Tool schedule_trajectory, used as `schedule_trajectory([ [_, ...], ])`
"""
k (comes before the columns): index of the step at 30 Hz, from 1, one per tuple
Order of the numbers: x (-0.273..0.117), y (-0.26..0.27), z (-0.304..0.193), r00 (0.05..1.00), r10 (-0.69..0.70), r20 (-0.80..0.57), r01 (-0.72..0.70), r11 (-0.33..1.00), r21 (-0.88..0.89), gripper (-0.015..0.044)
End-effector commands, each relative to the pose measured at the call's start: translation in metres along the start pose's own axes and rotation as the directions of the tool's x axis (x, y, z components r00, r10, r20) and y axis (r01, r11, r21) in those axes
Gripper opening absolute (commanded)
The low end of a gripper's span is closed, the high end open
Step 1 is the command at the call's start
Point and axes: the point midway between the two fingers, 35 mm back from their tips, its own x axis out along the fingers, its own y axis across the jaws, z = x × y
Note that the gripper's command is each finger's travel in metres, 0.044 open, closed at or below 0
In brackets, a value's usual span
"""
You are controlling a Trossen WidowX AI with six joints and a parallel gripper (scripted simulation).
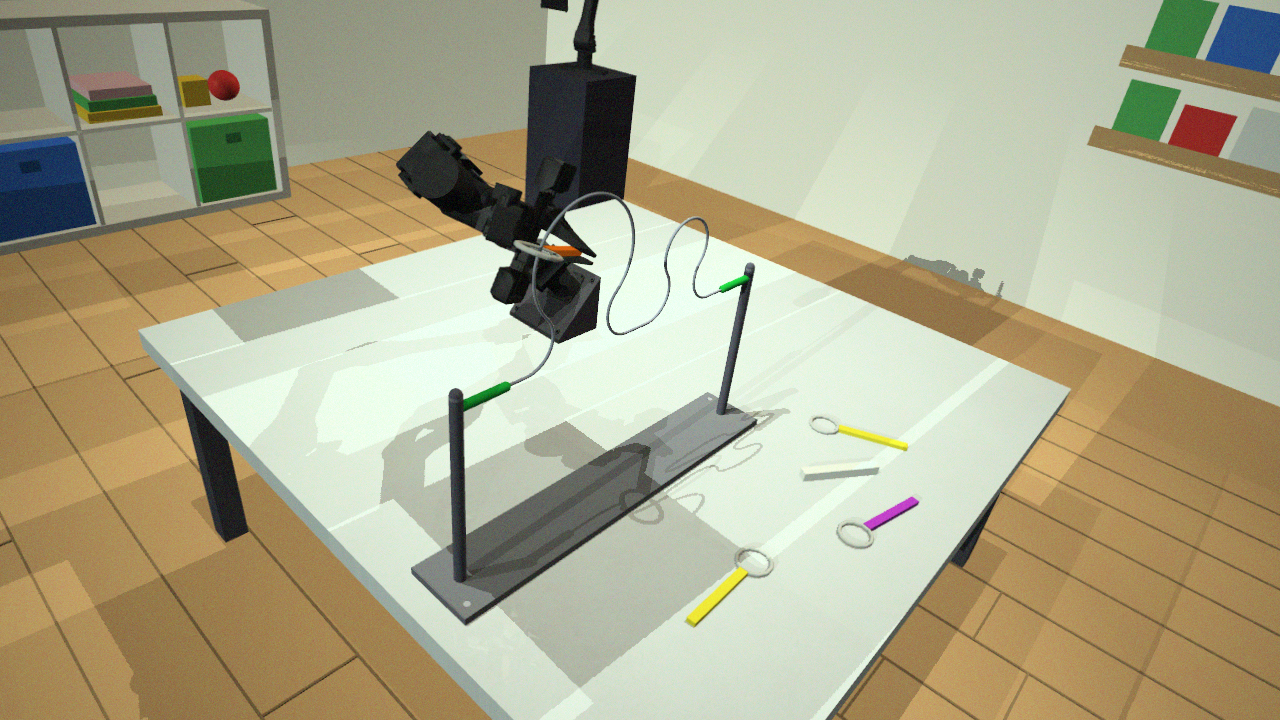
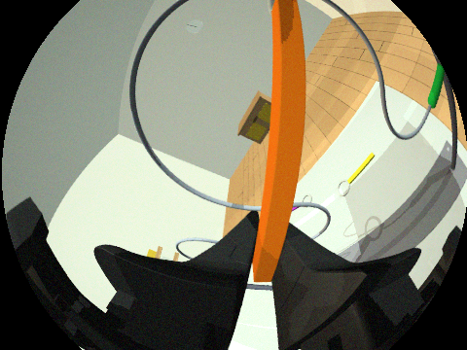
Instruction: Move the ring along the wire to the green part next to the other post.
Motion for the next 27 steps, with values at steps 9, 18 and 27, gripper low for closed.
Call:
schedule_trajectory([
  [9,0.001,-0.005,0.0,0.998,-0.069,0.009,0.069,0.988,-0.141,-0.015],
  [18,0.001,-0.009,0.0,0.993,-0.118,0.024,0.12,0.963,-0.241,-0.015],
  [27,0.001,-0.013,0.001,0.985,-0.164,0.045,0.17,0.926,-0.336,-0.015],
])
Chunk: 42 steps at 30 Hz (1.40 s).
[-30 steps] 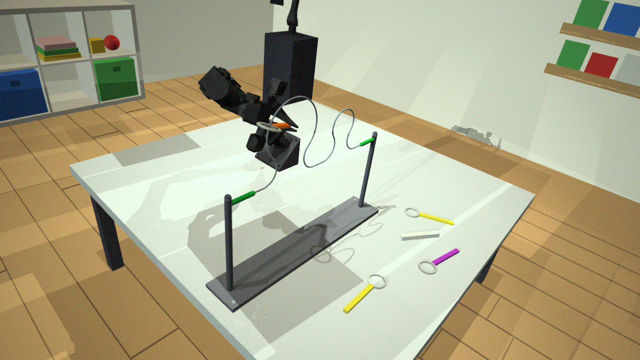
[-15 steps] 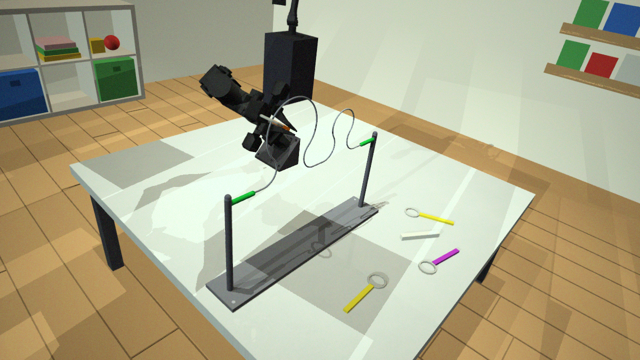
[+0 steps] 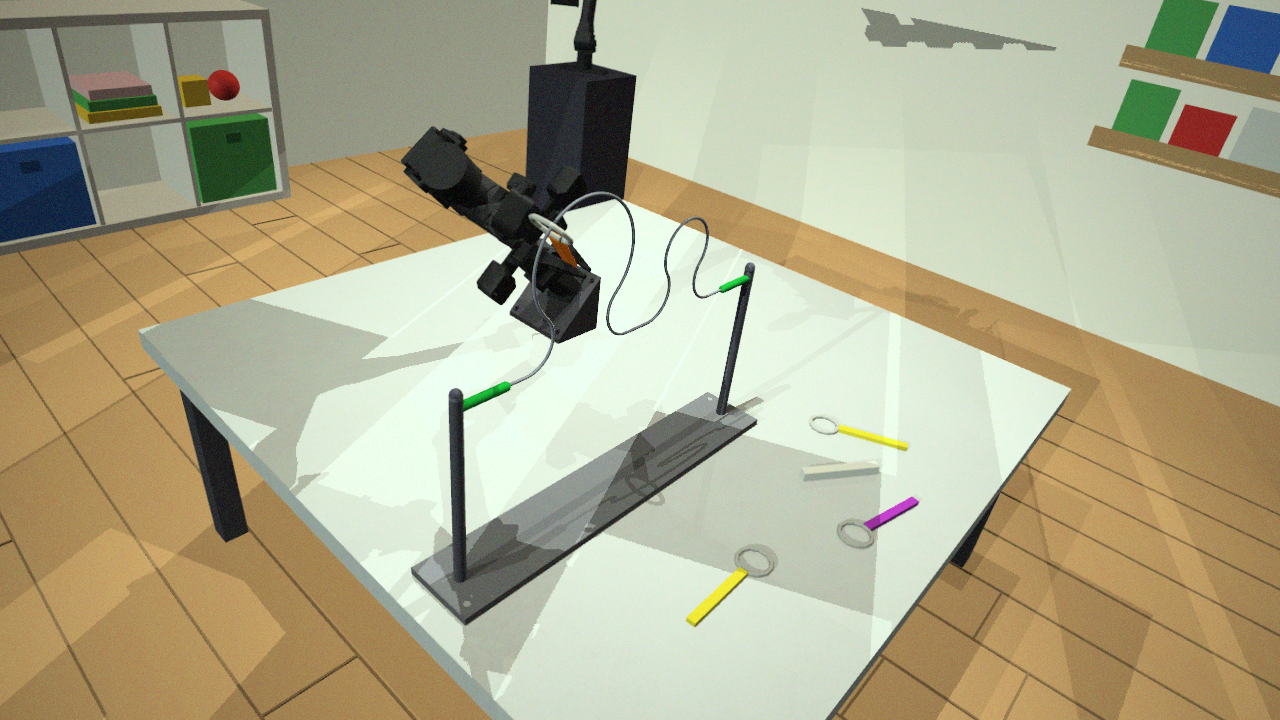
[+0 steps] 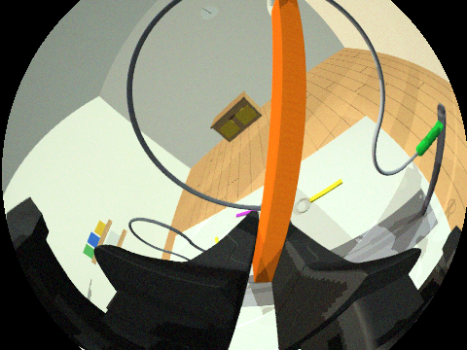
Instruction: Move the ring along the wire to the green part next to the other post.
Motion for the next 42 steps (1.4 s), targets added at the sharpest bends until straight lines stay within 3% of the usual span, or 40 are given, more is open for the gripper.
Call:
schedule_trajectory([
  [1,0.0,-0.001,0.0,1.0,-0.023,0.006,0.024,0.998,-0.052,-0.015],
  [42,-0.001,-0.019,0.005,0.967,-0.232,0.104,0.253,0.838,-0.483,-0.015],
])
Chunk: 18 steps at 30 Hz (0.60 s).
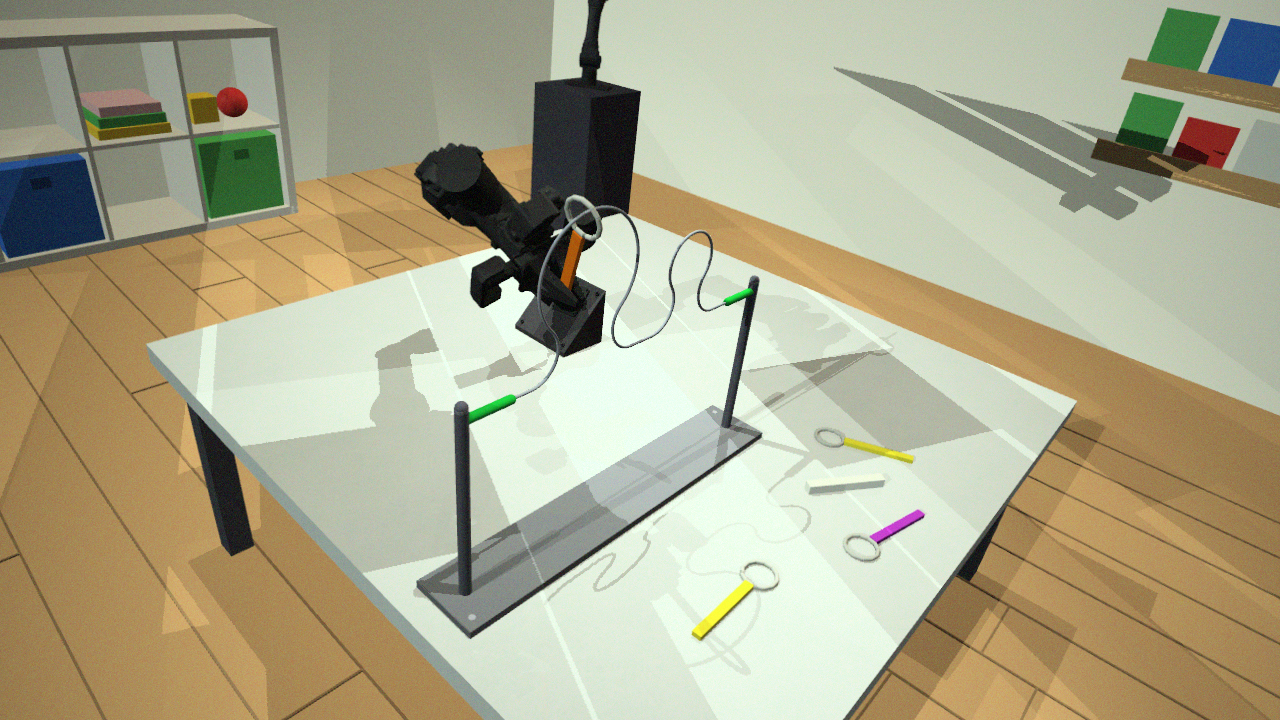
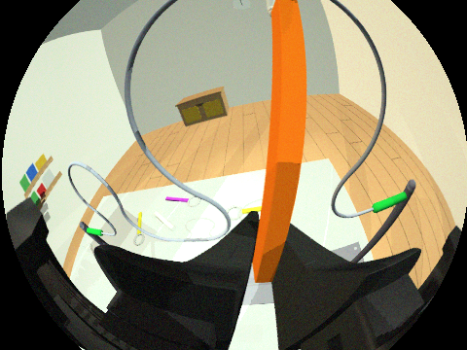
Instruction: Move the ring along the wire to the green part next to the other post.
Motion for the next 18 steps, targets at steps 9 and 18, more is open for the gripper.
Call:
schedule_trajectory([
  [9,-0.002,-0.006,0.0012,0.997,-0.071,0.022,0.074,0.988,-0.139,-0.015],
  [18,-0.0018,-0.0101,0.0018,0.992,-0.119,0.042,0.126,0.963,-0.237,-0.015],
])
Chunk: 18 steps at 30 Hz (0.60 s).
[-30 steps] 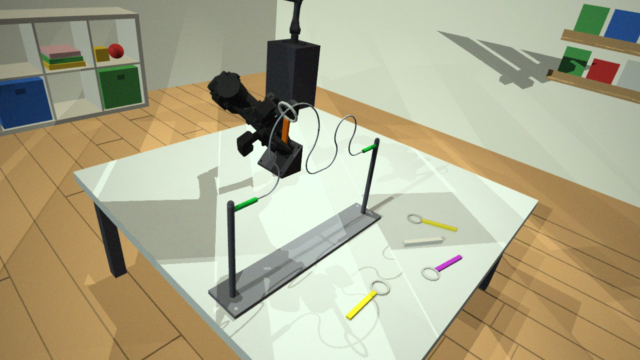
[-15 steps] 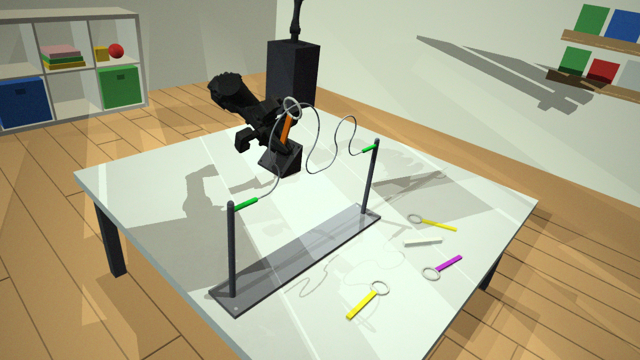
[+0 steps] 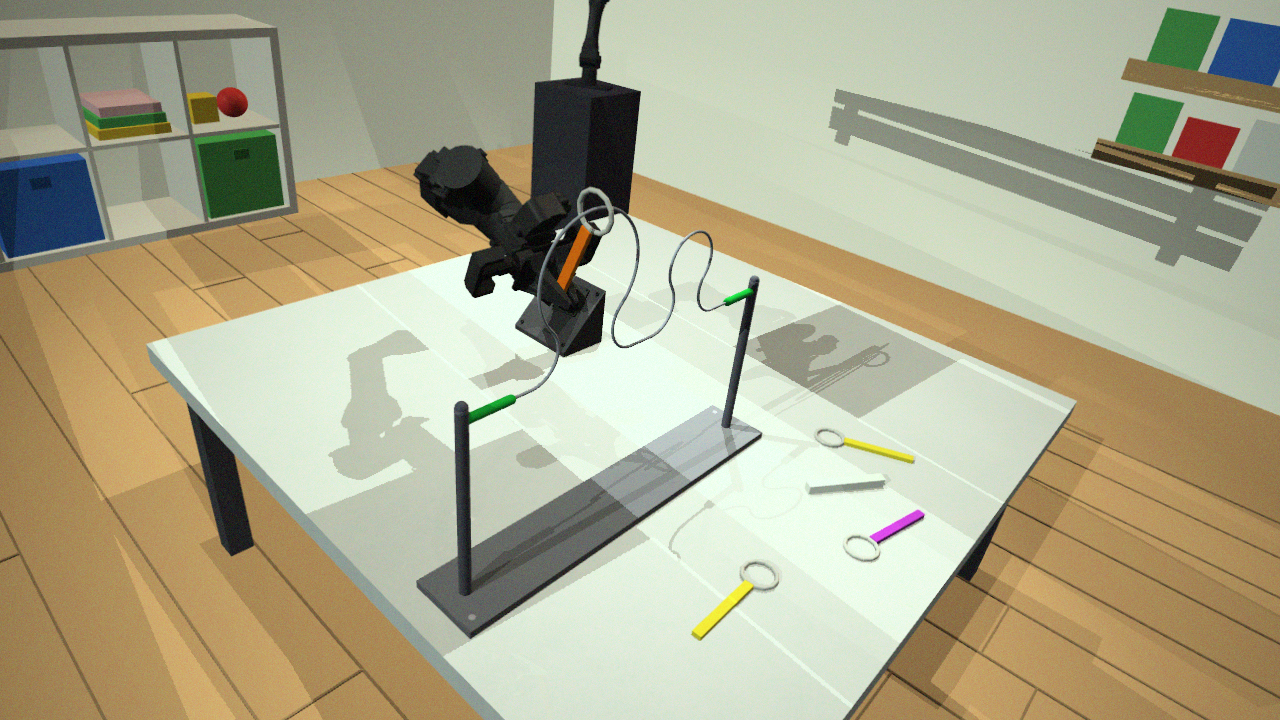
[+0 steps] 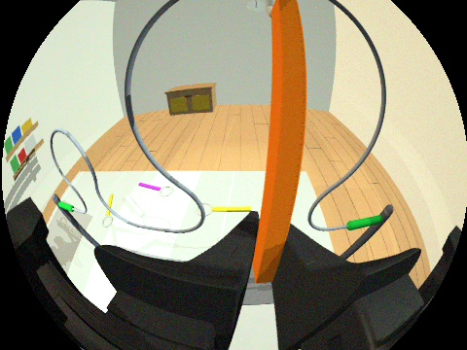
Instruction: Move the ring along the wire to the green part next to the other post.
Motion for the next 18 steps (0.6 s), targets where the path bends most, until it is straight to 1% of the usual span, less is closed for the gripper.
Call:
schedule_trajectory([
  [1,-0.0022,-0.0031,0.0007,1.0,-0.028,0.008,0.029,0.998,-0.048,-0.015],
  [18,-0.0018,-0.0108,0.0015,0.992,-0.12,0.042,0.127,0.963,-0.236,-0.015],
])
